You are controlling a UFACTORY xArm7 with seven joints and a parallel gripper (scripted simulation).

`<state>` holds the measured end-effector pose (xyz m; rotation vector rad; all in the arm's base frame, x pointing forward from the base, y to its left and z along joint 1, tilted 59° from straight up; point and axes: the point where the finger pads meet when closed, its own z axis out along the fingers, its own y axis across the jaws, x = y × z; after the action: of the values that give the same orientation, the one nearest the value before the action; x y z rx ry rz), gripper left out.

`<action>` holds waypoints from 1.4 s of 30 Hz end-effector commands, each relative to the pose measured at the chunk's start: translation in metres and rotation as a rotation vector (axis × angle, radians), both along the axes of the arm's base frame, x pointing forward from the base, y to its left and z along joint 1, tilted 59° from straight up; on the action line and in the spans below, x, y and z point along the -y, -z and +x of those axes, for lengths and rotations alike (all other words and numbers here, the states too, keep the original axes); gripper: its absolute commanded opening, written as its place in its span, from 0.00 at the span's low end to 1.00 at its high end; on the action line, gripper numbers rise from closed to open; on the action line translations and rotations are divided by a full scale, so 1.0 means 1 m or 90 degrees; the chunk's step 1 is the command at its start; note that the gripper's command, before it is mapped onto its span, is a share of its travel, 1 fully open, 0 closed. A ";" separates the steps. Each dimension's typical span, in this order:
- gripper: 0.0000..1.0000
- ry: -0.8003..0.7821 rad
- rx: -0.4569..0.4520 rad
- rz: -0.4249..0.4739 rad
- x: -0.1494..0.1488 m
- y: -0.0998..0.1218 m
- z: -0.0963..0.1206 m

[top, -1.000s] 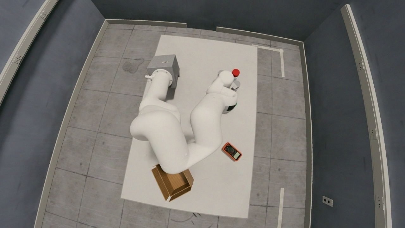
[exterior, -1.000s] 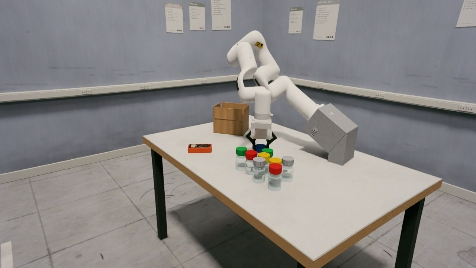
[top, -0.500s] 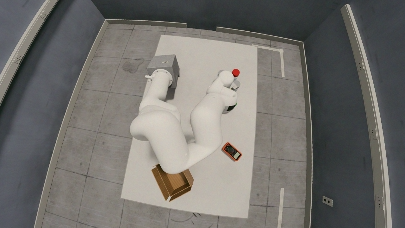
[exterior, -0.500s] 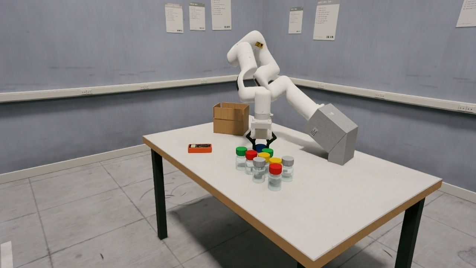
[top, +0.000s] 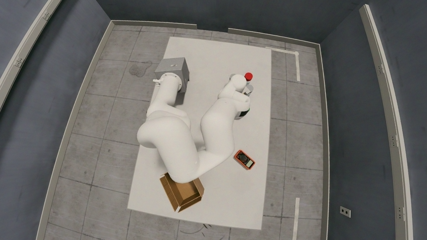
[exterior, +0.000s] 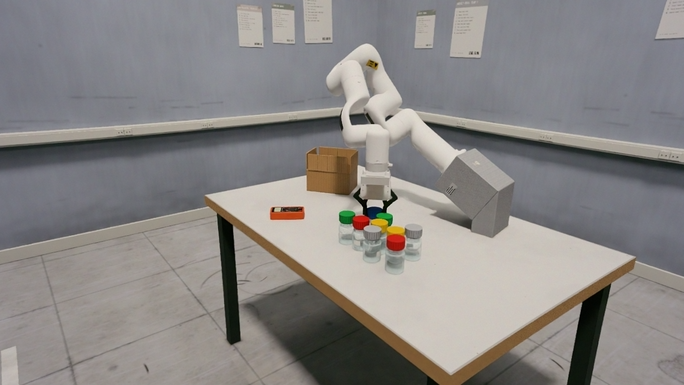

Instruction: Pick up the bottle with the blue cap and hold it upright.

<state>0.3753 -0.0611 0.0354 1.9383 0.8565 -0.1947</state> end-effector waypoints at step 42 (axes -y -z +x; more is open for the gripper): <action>0.00 -0.002 0.000 0.001 -0.010 -0.005 -0.001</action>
<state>0.3735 -0.0550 0.0393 1.9384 0.8561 -0.1952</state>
